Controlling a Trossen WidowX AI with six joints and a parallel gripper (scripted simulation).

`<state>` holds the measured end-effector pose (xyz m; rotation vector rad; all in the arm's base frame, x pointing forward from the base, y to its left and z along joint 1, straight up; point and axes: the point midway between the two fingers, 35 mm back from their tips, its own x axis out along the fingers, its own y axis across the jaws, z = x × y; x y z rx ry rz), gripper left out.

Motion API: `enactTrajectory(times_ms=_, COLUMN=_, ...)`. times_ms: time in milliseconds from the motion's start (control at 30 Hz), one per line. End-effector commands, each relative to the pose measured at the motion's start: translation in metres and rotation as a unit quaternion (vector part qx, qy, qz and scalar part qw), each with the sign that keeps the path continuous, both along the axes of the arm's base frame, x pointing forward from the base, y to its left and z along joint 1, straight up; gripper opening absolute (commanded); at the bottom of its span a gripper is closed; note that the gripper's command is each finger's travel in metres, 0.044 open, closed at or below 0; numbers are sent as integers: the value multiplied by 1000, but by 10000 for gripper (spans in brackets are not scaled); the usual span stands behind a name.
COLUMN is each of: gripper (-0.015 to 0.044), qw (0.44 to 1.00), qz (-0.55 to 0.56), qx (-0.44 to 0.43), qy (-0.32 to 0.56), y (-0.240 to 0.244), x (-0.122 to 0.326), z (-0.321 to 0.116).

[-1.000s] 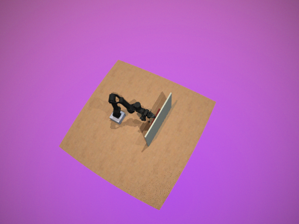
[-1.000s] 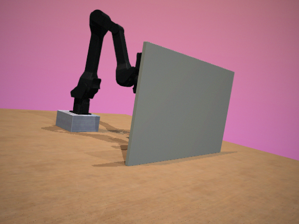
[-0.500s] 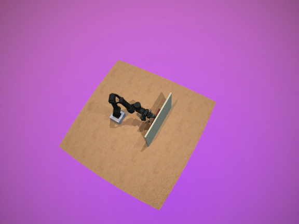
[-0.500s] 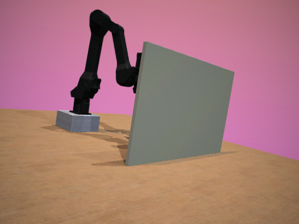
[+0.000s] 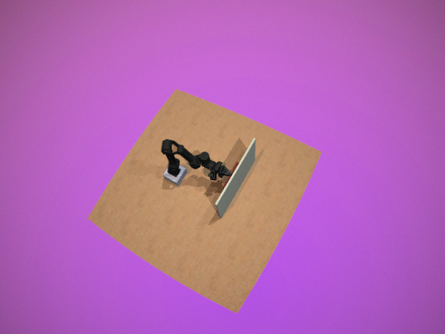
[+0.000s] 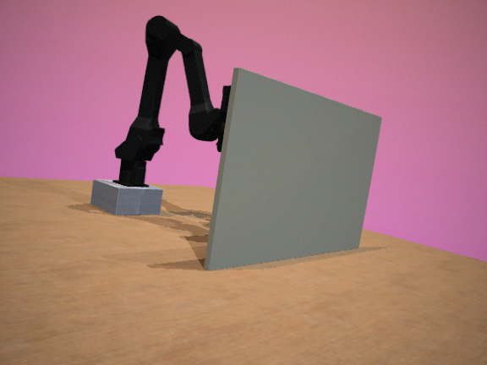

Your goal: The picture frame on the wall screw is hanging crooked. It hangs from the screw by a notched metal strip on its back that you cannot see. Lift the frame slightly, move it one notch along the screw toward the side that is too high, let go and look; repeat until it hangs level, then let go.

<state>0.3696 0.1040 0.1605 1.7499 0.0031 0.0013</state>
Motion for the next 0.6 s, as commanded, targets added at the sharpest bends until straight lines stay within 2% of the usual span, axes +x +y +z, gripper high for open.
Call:
enactTrajectory(times_ms=0, gripper=0, qw=1000, qz=-1, qx=-11, qy=0, y=0, x=0, z=0)
enactTrajectory(times_ms=567, gripper=0, qw=998, qz=-1, qx=-58, qy=0, y=0, x=0, z=2)
